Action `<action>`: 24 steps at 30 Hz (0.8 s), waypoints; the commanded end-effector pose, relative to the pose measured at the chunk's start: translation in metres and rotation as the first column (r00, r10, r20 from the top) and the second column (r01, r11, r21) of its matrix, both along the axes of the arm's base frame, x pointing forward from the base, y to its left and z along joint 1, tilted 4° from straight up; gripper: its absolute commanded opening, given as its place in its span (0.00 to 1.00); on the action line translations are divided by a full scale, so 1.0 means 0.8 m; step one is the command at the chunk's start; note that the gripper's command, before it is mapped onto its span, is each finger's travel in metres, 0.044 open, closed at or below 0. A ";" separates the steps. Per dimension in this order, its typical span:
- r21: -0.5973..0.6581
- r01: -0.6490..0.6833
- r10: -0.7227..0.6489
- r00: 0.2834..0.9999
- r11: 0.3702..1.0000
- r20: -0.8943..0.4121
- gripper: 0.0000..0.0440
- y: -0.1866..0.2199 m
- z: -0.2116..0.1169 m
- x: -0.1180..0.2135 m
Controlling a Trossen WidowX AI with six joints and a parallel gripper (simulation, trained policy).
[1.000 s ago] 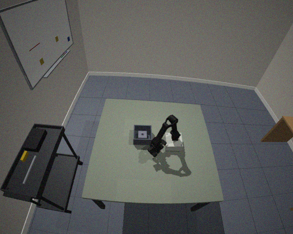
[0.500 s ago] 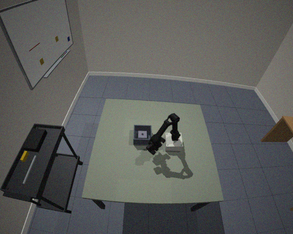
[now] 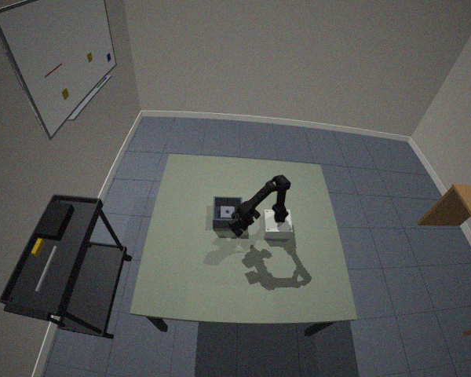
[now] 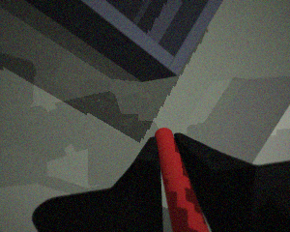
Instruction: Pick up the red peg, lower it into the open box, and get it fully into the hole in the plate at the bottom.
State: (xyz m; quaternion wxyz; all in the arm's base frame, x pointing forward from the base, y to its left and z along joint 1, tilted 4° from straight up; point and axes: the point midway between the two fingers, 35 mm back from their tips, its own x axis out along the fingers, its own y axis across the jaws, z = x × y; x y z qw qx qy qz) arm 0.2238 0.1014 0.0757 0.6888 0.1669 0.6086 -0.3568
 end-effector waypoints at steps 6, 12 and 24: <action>-0.008 0.085 -0.084 0.994 0.996 0.068 0.00 -0.028 0.027 0.032; -0.005 0.143 -0.142 0.984 0.990 0.106 0.00 -0.055 0.036 0.057; 0.010 0.201 -0.200 0.969 0.980 0.145 0.00 -0.116 0.032 0.105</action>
